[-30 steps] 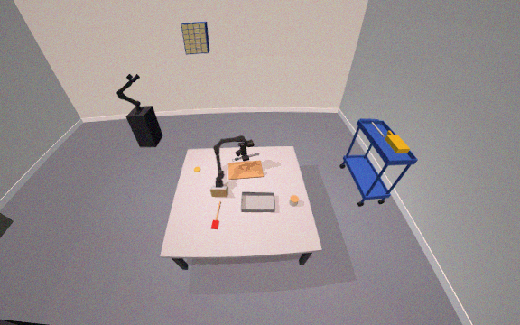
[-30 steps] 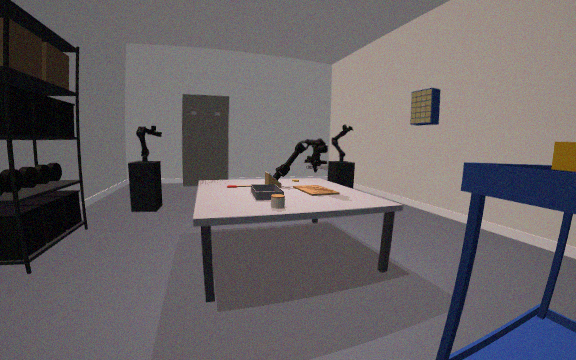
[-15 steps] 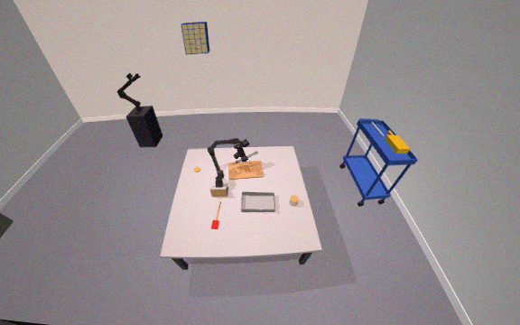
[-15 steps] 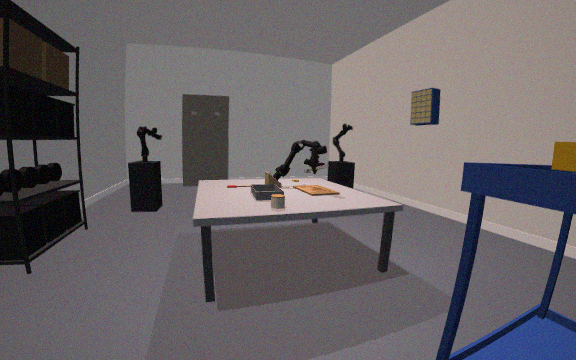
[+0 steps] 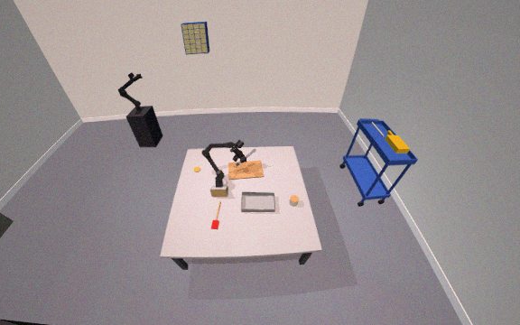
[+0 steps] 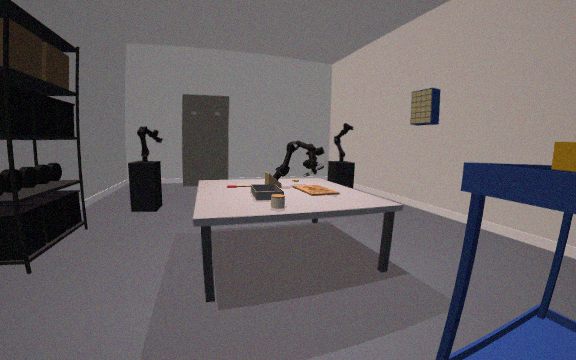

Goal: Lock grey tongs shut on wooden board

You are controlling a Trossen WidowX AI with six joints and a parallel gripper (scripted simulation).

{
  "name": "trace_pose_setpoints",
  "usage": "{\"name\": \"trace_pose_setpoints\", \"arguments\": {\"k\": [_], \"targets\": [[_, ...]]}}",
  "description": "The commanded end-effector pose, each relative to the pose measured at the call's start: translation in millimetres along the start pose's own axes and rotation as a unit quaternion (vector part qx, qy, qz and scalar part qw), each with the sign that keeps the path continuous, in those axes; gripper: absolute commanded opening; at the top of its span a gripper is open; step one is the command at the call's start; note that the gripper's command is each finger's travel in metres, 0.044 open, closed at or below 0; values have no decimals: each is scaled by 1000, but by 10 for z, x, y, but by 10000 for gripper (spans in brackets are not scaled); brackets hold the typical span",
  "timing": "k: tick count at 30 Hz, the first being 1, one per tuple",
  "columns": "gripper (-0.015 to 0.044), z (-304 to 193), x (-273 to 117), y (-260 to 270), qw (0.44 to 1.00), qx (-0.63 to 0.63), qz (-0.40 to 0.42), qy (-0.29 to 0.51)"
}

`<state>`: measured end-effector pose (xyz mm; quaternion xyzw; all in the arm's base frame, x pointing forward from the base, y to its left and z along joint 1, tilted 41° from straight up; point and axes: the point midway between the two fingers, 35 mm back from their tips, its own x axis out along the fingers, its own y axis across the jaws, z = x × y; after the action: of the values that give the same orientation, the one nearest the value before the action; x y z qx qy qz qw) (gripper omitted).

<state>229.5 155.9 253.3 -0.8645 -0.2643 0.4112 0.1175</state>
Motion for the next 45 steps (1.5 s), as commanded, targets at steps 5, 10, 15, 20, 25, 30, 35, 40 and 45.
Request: {"name": "trace_pose_setpoints", "arguments": {"k": [5,10,15,20,25,30,35,40,45], "targets": [[-150,-5,-38,-12,996,6,-2,88],[-150,2,-65,-22,991,14,-10,136],[-150,12,-102,-31,982,26,-22,184],[-150,29,-148,-35,971,41,-37,231],[-150,52,-202,-34,957,60,-57,277],[-150,83,-263,-25,940,82,-79,320],[-150,94,-282,-21,935,89,-86,333],[-150,94,-282,-21,935,89,-86,333],[-150,94,-282,-21,935,89,-86,333]]}}
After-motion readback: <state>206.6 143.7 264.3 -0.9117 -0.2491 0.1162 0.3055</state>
